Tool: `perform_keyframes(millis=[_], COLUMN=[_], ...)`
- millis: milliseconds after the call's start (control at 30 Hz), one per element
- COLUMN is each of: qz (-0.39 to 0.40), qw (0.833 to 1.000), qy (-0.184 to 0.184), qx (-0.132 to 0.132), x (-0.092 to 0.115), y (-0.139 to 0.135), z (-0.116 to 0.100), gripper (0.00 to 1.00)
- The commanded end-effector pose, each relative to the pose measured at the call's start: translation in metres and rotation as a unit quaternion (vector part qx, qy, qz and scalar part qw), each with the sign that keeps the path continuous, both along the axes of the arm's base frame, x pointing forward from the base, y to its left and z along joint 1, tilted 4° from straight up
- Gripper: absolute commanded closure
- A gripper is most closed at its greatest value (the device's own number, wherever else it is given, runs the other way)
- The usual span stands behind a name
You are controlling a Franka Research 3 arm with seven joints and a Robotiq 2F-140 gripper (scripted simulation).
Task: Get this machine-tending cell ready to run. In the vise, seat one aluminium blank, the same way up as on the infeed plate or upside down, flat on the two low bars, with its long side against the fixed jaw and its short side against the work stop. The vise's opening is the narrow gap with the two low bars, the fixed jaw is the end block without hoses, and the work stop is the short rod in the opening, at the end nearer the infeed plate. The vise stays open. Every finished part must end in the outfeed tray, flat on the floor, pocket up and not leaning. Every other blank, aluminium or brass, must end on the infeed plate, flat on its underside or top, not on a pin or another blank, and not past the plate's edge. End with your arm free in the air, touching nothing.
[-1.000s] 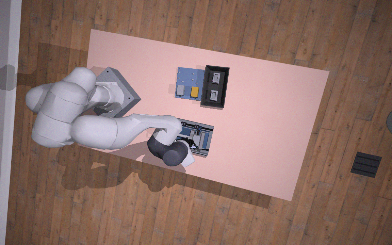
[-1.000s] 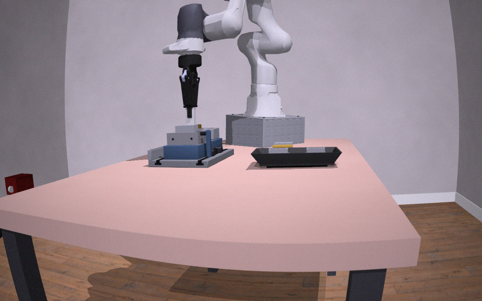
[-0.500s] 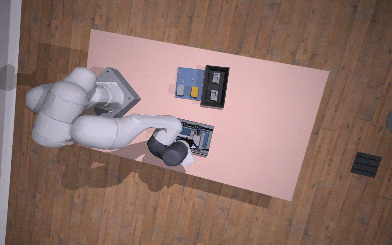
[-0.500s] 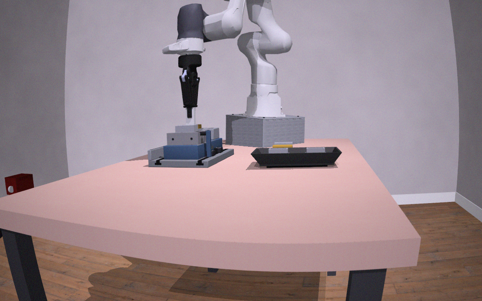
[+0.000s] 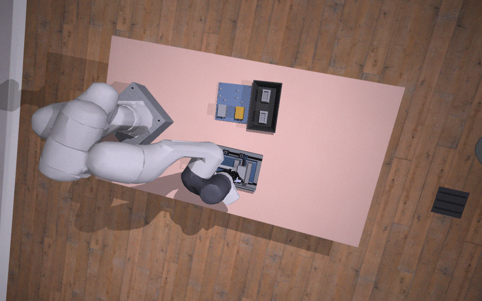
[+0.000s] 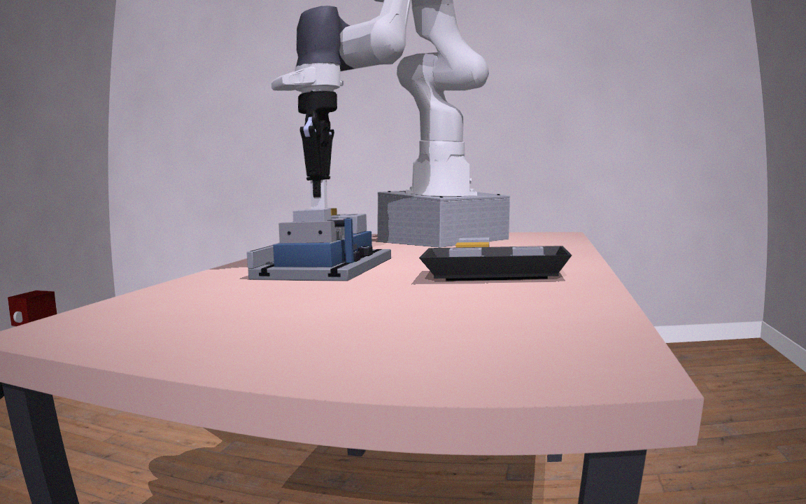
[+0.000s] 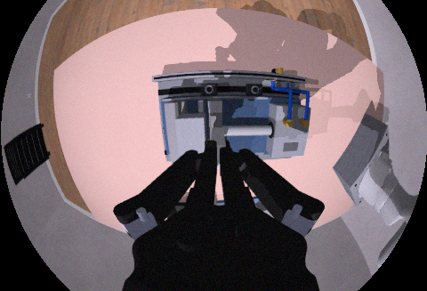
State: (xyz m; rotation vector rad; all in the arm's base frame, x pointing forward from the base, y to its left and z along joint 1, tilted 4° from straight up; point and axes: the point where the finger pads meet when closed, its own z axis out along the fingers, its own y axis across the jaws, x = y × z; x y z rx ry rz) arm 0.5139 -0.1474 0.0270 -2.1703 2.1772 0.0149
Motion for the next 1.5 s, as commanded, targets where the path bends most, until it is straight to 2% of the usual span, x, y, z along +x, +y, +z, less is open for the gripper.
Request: perform_keyframes(millis=[0,1467], qz=[0.001,0.001], qw=[1.000,1.000], qy=[-0.002,-0.002], qx=[0.000,0.000], x=[0.0017,0.0083], y=[-0.0001,-0.0001], z=[0.0004,0.0007], gripper=[1.00,1.00])
